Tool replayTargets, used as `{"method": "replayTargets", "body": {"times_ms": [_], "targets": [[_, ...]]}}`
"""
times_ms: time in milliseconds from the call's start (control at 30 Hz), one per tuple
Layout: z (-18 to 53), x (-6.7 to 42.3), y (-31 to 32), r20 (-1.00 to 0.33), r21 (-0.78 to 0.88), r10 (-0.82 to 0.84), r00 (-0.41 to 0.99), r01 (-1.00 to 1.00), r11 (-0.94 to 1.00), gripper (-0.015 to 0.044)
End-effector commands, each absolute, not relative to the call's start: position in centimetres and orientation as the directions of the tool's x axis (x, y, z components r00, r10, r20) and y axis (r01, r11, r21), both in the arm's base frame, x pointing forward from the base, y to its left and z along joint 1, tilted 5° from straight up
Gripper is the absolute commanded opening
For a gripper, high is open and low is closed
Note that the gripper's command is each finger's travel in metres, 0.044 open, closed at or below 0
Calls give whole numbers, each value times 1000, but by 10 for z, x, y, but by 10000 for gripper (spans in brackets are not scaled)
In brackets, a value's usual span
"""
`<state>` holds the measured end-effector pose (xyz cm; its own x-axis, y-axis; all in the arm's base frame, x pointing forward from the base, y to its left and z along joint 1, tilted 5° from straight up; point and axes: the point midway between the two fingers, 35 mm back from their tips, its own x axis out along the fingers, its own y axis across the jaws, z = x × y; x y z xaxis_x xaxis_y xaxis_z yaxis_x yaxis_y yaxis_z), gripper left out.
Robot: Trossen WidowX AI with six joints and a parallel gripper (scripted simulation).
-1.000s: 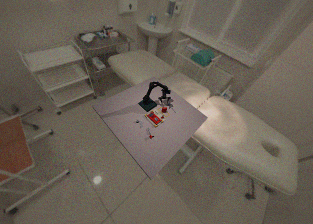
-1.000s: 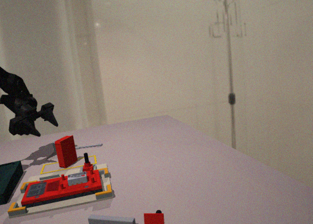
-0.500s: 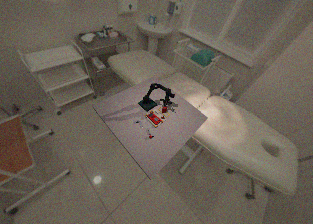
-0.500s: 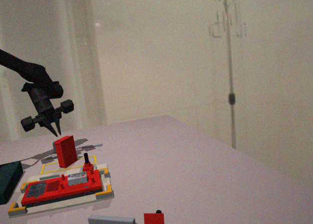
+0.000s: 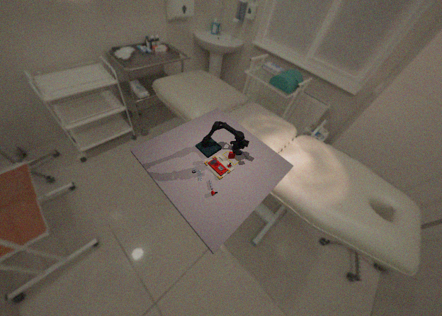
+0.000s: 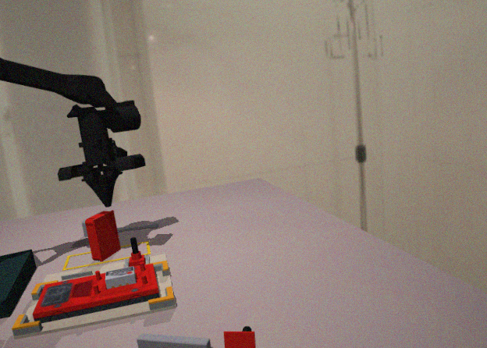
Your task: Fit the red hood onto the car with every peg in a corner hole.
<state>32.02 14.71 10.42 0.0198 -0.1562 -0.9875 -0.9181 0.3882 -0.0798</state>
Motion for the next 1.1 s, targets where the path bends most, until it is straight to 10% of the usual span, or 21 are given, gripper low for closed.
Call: {"method": "replayTargets", "body": {"times_ms": [0,1067], "targets": [[112,332,140,-998,-17,-60,-17,-853,521,0],[68,326,142,-998,-13,-54,-18,-849,527,0]]}}
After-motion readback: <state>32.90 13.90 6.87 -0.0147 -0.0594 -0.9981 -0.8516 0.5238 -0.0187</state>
